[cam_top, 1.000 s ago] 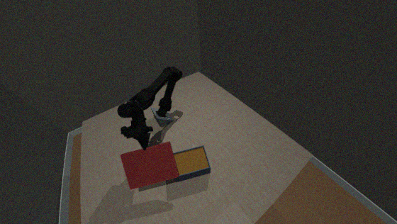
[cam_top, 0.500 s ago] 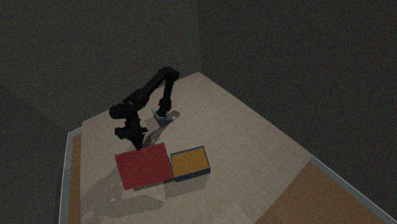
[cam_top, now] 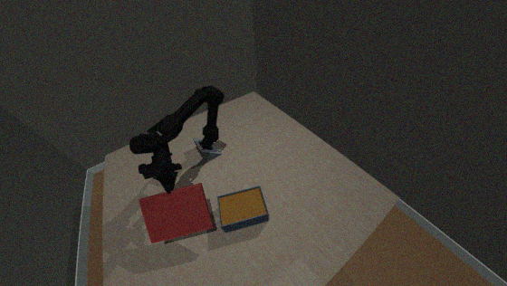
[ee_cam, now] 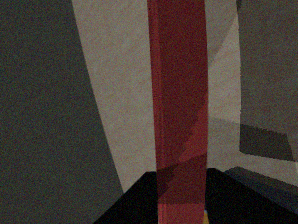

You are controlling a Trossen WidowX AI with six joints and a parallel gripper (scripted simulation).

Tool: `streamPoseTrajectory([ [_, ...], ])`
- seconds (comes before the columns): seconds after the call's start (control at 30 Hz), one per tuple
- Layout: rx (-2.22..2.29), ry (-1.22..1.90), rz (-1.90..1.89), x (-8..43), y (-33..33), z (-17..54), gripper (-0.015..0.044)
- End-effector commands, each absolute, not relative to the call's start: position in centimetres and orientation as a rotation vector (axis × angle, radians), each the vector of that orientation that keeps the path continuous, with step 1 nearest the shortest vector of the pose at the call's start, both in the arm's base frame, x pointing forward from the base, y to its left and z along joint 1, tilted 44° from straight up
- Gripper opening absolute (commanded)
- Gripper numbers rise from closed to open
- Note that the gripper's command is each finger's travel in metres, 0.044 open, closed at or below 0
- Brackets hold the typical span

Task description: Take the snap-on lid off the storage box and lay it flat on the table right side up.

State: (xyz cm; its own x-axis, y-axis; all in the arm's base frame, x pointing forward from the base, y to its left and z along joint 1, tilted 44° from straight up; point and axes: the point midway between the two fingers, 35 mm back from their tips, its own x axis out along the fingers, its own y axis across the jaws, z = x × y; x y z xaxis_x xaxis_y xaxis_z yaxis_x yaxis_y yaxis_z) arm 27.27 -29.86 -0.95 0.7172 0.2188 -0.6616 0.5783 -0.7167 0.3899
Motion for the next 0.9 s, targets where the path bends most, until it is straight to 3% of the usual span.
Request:
streamPoseTrajectory([
  [0.0,2.320,0.590,-0.781,26.9,-30.8,-1.1,0.0000],
  [0.87,2.316,0.589,-0.783,24.3,-34.1,-4.2,0.0000],
])
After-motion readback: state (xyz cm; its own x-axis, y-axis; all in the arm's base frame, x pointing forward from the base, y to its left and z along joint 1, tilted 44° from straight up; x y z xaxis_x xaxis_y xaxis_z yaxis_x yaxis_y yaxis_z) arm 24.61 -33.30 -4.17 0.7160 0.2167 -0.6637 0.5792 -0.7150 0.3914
